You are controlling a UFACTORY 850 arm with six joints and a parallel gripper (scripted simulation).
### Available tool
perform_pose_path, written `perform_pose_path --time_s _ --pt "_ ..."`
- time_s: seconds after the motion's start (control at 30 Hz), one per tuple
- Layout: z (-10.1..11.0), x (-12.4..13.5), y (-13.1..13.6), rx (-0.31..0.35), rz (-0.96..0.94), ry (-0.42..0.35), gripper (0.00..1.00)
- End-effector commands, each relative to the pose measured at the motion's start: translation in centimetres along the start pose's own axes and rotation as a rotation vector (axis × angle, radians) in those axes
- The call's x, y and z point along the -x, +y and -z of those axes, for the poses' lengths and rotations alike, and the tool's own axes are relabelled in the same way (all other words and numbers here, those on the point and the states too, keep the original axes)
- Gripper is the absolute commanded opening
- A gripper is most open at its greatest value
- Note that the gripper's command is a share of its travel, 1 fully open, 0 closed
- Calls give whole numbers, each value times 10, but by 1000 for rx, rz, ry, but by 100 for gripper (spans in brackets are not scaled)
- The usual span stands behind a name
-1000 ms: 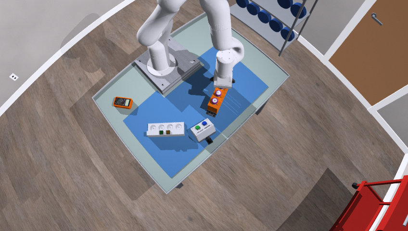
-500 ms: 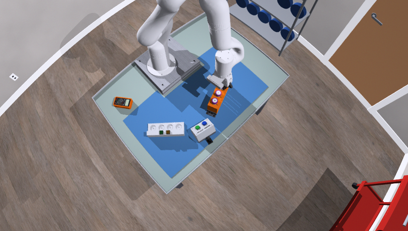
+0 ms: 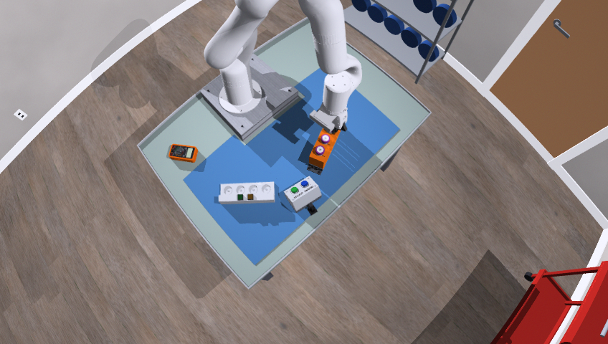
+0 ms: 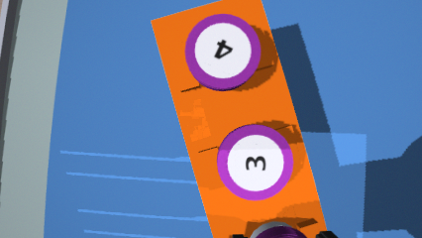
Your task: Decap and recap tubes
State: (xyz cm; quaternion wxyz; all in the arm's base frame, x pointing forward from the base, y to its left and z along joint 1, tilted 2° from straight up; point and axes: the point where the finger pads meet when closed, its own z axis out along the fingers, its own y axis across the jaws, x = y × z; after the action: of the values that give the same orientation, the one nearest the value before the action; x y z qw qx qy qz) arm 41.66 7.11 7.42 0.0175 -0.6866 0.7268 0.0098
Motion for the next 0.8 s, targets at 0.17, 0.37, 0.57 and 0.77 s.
perform_pose_path --time_s 0.17,0.37,0.57,0.77 --pt "1 0 -1 -1 349 1 0" --pt "1 0 -1 -1 538 1 0" --pt "1 0 -1 -1 538 1 46" --pt "1 0 -1 -1 538 1 46"
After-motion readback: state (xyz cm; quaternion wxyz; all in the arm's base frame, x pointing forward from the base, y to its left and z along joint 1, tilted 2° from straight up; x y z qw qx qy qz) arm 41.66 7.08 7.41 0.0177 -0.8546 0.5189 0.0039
